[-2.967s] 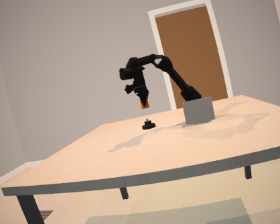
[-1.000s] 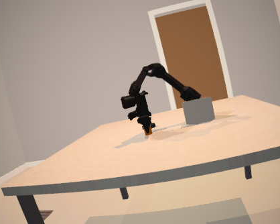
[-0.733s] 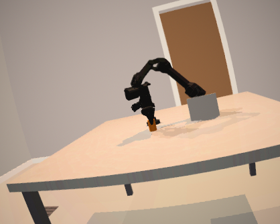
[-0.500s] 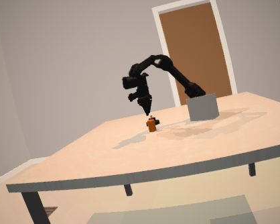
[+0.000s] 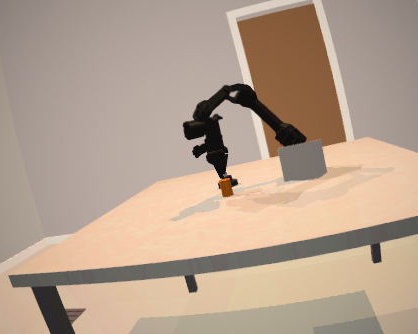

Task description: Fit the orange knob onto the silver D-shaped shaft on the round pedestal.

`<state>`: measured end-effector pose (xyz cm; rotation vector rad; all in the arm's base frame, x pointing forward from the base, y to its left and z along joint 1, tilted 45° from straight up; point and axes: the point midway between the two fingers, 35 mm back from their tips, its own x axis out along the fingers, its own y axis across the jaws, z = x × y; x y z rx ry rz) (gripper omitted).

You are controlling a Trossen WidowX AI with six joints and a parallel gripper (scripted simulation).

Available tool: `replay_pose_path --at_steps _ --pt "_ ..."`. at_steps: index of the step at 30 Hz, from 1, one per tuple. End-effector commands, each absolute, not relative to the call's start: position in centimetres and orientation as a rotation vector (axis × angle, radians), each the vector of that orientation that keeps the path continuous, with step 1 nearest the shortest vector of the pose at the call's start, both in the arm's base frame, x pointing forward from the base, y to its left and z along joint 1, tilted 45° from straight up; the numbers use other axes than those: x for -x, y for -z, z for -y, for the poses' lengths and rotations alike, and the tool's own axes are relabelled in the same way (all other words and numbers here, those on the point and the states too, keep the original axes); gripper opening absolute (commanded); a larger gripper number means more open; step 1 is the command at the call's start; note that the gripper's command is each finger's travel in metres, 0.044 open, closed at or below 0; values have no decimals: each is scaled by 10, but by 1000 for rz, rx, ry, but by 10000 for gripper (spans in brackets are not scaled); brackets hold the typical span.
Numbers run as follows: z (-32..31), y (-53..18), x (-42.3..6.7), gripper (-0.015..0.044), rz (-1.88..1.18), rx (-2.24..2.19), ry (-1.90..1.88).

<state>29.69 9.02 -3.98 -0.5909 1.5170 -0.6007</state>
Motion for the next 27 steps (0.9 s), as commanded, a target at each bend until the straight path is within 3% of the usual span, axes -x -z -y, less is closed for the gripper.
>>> replay_pose_path --at_steps 1,27 --pt "-84 45 -296 440 -1523 602 603" --pt "-55 75 -295 440 -1522 603 604"
